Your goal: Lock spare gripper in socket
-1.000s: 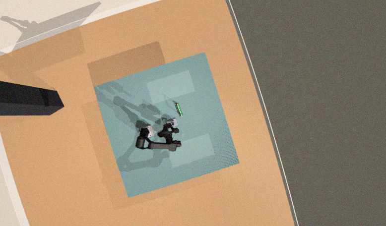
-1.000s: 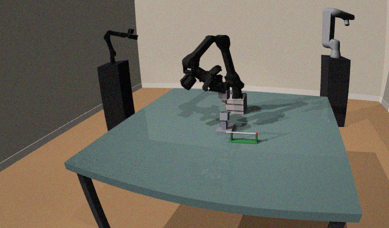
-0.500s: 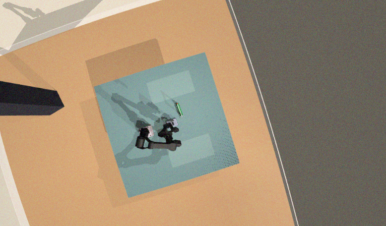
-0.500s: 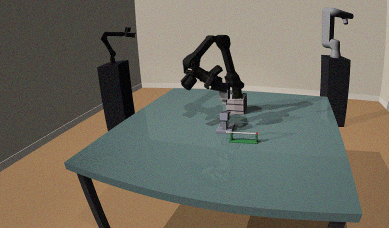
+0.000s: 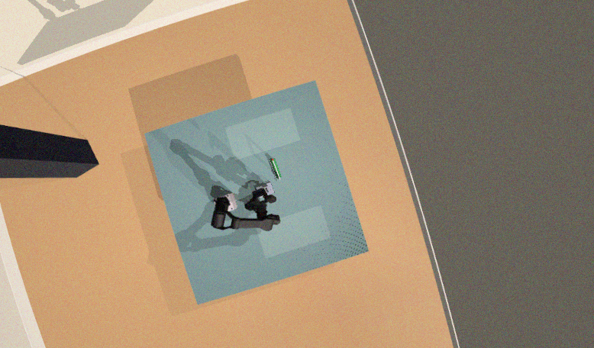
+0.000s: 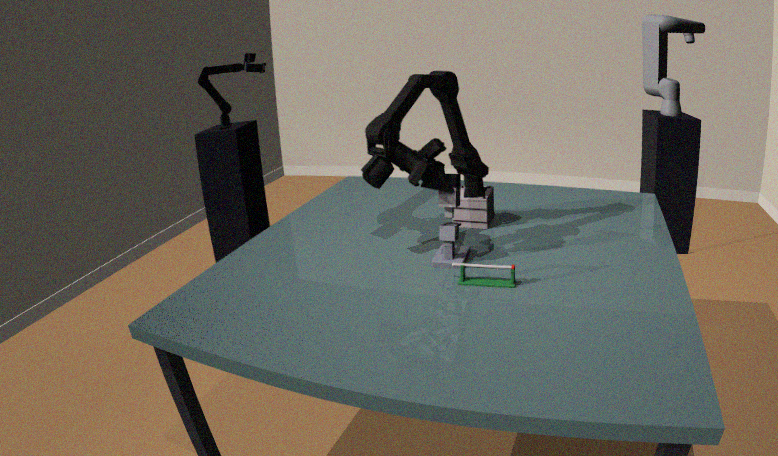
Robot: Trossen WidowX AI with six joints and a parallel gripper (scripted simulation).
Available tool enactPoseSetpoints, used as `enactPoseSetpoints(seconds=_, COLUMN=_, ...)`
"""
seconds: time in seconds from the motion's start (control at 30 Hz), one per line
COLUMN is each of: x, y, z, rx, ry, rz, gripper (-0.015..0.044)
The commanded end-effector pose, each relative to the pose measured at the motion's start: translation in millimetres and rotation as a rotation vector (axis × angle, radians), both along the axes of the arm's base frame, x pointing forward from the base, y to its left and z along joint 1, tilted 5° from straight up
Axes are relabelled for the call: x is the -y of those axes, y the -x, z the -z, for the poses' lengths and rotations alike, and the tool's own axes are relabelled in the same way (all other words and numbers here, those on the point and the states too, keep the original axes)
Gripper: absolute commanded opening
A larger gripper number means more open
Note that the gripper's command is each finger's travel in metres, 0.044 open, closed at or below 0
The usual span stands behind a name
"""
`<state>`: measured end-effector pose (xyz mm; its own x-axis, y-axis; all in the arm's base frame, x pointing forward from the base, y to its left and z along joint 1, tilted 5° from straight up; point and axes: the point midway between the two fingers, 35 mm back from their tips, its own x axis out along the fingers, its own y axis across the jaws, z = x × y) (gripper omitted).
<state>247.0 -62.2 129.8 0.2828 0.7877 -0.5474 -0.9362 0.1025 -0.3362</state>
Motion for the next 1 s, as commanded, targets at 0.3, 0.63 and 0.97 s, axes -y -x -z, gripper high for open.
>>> enactPoseSetpoints(seconds=0.3, x=1.0, y=-6.2, z=15.7, rx=0.0, ry=-0.011, rz=0.007, gripper=0.0)
enactPoseSetpoints(seconds=0.63, x=2.3, y=-10.4, z=28.1, rx=0.0, ry=-0.011, rz=0.007, gripper=0.0)
enactPoseSetpoints(seconds=0.97, x=3.7, y=-14.6, z=40.6, rx=0.0, ry=-0.011, rz=0.008, gripper=0.0)
